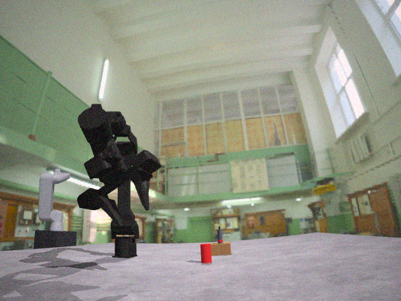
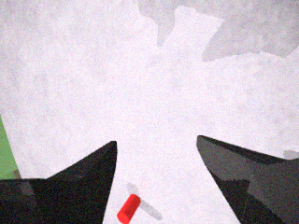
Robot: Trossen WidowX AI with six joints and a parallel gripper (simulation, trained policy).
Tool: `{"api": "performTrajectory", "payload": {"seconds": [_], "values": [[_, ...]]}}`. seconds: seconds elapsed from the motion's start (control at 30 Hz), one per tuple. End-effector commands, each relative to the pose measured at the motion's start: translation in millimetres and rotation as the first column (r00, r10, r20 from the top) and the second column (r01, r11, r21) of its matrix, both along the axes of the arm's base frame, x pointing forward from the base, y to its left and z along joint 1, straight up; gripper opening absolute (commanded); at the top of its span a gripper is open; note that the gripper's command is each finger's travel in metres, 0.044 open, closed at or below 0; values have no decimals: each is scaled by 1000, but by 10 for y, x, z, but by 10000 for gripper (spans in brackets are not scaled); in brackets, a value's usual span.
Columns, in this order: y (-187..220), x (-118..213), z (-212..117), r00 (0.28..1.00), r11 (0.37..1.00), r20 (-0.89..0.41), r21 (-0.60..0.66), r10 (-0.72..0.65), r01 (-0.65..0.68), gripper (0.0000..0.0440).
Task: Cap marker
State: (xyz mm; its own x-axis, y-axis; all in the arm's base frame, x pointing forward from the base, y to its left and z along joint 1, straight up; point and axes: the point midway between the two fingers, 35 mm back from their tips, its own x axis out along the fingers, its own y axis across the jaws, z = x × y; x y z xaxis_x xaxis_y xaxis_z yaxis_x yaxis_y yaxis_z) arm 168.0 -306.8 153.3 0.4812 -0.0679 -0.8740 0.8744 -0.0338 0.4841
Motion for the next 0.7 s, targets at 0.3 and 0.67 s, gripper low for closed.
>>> {"api": "performTrajectory", "payload": {"seconds": [0.3,0.67], "values": [[31,195,-59,996,999,-66,18,53,-51,309],[77,356,-101,989,996,-117,31,86,-83,309]]}}
